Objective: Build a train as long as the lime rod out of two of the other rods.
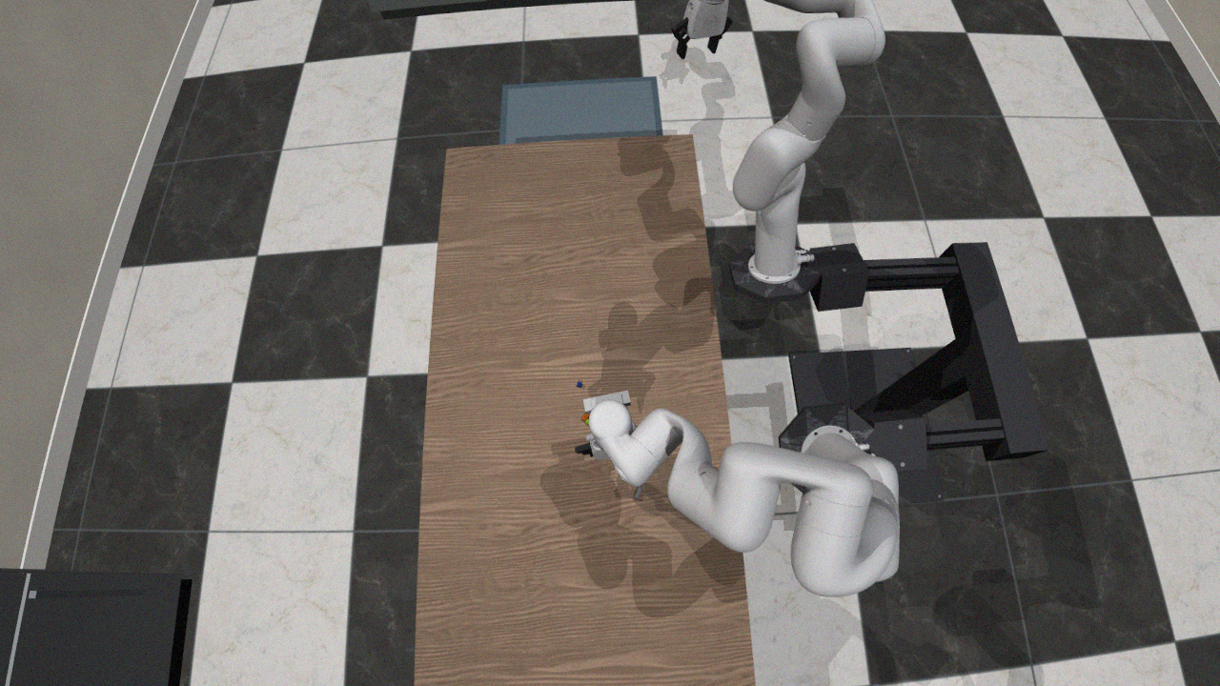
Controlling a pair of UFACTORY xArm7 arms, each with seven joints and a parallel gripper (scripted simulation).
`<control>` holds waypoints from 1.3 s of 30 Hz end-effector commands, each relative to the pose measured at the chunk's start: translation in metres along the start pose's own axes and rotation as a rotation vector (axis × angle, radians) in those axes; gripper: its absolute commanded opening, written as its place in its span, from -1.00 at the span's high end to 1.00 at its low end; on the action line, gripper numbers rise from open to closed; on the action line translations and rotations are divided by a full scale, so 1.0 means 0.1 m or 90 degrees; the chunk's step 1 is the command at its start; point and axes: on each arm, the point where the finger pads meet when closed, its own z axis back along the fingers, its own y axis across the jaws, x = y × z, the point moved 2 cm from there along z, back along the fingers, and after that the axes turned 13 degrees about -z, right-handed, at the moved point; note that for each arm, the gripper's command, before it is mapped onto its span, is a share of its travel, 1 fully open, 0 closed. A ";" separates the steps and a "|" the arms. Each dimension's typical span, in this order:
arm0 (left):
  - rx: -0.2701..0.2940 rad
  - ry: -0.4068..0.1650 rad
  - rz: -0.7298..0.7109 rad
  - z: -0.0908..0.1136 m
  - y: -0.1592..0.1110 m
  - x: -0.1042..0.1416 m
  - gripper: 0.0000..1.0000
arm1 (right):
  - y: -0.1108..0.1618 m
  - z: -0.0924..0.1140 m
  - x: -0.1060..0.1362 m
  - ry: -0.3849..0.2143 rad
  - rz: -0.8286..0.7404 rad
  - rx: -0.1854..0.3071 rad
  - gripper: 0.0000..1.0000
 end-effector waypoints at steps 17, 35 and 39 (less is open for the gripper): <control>-0.023 -0.010 -0.095 -0.13 -0.07 -0.16 -1.00 | 0.88 0.31 0.38 0.069 -0.193 0.118 -1.00; -0.023 -0.010 -0.095 -0.13 -0.07 -0.16 -1.00 | 1.12 0.39 0.53 0.091 -0.251 0.153 -1.00; -0.023 -0.010 -0.095 -0.13 -0.07 -0.16 -1.00 | 1.12 0.39 0.53 0.091 -0.251 0.153 -1.00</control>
